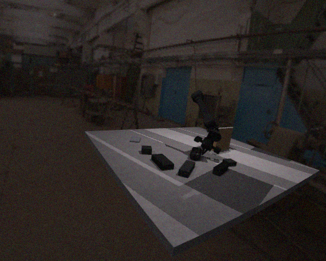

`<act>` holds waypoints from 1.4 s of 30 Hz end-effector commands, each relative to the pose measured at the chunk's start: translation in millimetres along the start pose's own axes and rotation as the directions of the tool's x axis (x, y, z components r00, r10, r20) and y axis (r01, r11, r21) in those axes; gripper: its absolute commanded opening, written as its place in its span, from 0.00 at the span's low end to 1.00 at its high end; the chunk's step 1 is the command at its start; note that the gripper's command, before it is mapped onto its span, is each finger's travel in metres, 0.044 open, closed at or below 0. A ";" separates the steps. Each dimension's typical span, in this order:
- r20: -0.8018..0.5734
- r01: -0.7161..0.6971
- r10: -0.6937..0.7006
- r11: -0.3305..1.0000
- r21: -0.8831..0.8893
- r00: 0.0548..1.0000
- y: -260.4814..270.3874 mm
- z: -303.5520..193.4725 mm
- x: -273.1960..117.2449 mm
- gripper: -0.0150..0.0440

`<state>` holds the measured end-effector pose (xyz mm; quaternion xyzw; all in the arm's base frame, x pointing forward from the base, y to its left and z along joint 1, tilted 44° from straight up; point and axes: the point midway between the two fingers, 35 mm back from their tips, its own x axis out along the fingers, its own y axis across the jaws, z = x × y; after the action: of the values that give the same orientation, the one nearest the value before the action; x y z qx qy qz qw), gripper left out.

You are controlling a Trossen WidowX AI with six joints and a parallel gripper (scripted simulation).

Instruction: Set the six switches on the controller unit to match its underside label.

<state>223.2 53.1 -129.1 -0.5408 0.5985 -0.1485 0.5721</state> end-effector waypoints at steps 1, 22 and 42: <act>-0.001 0.007 -0.007 1.000 0.005 1.000 -8.2 1.8 3.3 0.25; -0.002 0.009 -0.009 1.000 0.005 1.000 -30.4 10.6 10.1 0.25; 0.002 -0.001 0.001 1.000 0.004 1.000 26.3 -3.5 -63.7 0.25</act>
<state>197.1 109.9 -116.1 -0.5442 0.5946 -0.1424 0.5745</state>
